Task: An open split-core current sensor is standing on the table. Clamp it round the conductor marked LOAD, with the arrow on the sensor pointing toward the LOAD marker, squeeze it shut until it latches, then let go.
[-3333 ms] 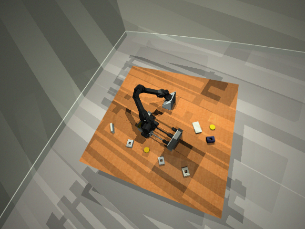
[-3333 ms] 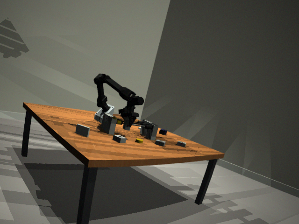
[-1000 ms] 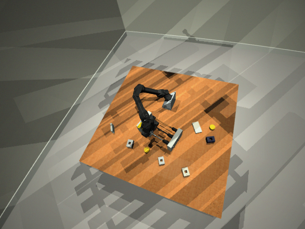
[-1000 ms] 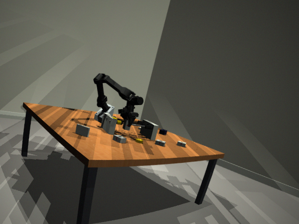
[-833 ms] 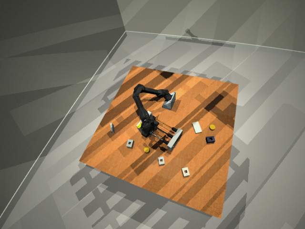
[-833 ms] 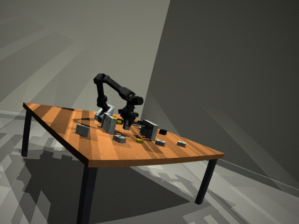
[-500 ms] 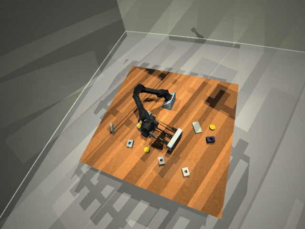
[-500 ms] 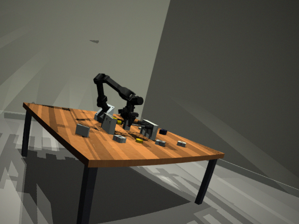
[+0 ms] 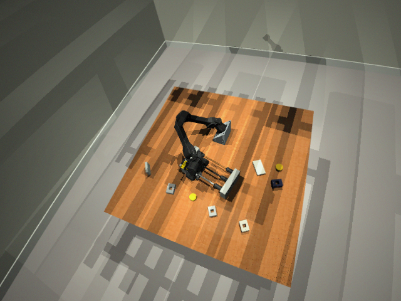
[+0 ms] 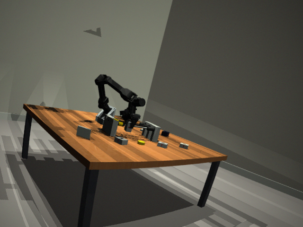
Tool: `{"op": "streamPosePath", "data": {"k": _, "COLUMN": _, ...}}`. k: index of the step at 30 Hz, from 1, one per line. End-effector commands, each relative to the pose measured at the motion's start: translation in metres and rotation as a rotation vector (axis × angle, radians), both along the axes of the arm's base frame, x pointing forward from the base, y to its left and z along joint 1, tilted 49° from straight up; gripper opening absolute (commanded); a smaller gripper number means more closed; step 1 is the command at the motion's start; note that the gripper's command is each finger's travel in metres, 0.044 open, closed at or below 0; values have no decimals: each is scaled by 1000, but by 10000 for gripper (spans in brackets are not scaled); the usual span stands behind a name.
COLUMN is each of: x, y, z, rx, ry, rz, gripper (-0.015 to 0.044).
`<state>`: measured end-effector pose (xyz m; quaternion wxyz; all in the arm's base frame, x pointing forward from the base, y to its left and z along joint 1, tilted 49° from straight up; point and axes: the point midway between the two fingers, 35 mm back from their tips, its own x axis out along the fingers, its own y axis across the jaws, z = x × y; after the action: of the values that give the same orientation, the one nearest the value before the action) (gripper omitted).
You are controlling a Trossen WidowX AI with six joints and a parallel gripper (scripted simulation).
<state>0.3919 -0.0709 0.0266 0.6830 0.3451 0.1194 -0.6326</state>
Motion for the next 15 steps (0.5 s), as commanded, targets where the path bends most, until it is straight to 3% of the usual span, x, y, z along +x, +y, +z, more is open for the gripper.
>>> {"op": "streamPosePath", "data": {"k": 1, "x": 0, "y": 0, "z": 0, "rx": 0, "ry": 0, "rz": 0, "gripper": 440}}
{"op": "streamPosePath", "data": {"k": 6, "x": 0, "y": 3, "z": 1, "rx": 1, "ry": 0, "rz": 0, "gripper": 440}}
{"op": "streamPosePath", "data": {"k": 12, "x": -15, "y": 76, "z": 53, "rx": 8, "ry": -5, "rz": 11, "gripper": 440}}
{"op": "streamPosePath", "data": {"k": 15, "x": -18, "y": 84, "z": 61, "rx": 6, "ry": -7, "rz": 13, "gripper": 440}}
